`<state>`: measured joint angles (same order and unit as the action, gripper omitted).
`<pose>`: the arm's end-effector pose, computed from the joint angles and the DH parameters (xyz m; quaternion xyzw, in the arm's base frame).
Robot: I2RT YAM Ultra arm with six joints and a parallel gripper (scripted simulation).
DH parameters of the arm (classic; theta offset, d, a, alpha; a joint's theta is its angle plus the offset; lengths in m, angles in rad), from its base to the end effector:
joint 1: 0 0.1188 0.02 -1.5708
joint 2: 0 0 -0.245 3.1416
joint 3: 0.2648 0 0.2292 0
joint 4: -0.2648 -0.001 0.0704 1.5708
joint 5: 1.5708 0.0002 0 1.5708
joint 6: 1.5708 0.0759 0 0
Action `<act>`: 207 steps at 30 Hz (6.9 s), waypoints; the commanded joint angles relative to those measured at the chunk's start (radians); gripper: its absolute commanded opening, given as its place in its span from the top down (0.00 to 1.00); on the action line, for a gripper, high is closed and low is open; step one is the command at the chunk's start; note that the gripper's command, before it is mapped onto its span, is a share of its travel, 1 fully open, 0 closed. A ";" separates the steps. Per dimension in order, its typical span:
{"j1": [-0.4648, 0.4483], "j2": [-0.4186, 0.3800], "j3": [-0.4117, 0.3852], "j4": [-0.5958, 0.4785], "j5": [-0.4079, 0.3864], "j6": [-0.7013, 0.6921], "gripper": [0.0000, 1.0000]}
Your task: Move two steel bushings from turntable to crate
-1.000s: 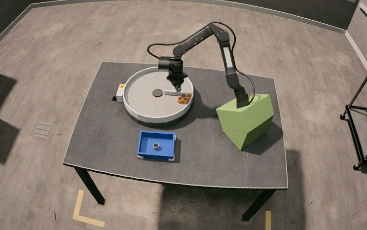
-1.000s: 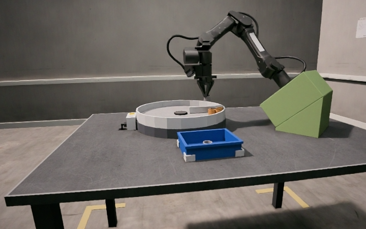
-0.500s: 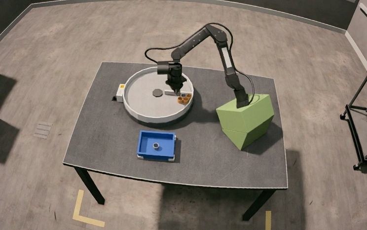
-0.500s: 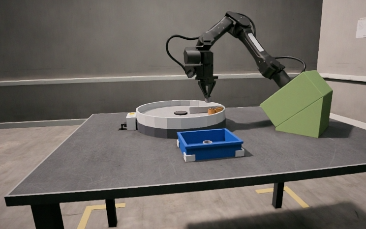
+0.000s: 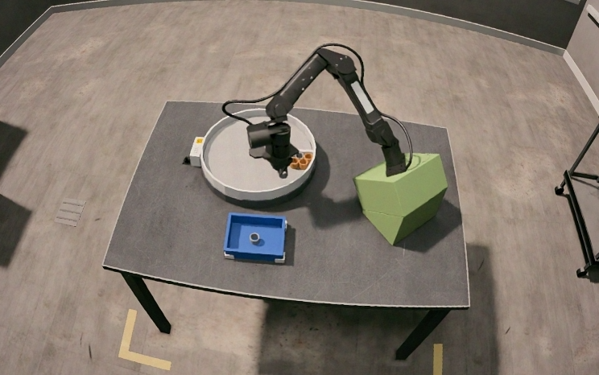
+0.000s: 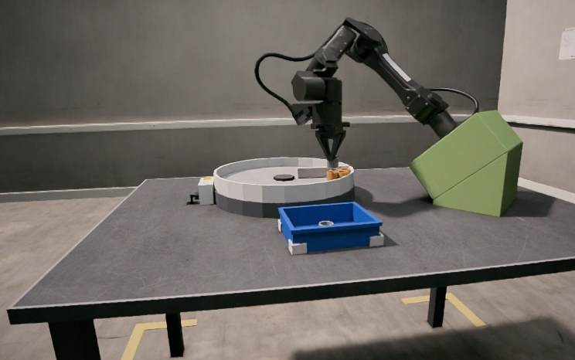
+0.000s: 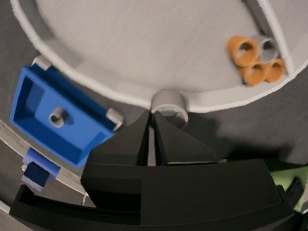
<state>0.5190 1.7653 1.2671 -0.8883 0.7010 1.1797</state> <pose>0.2962 0.1139 0.1799 0.3333 0.8744 -0.1609 0.3138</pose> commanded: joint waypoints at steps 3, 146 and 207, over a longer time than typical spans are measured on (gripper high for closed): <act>0.111 0.143 0.107 -0.037 0.031 0.158 1.00; 0.315 0.695 0.699 -0.280 0.025 0.445 1.00; 0.311 0.693 0.723 -0.283 0.026 0.431 1.00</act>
<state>0.8032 2.4622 1.9656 -1.1530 0.7250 1.6169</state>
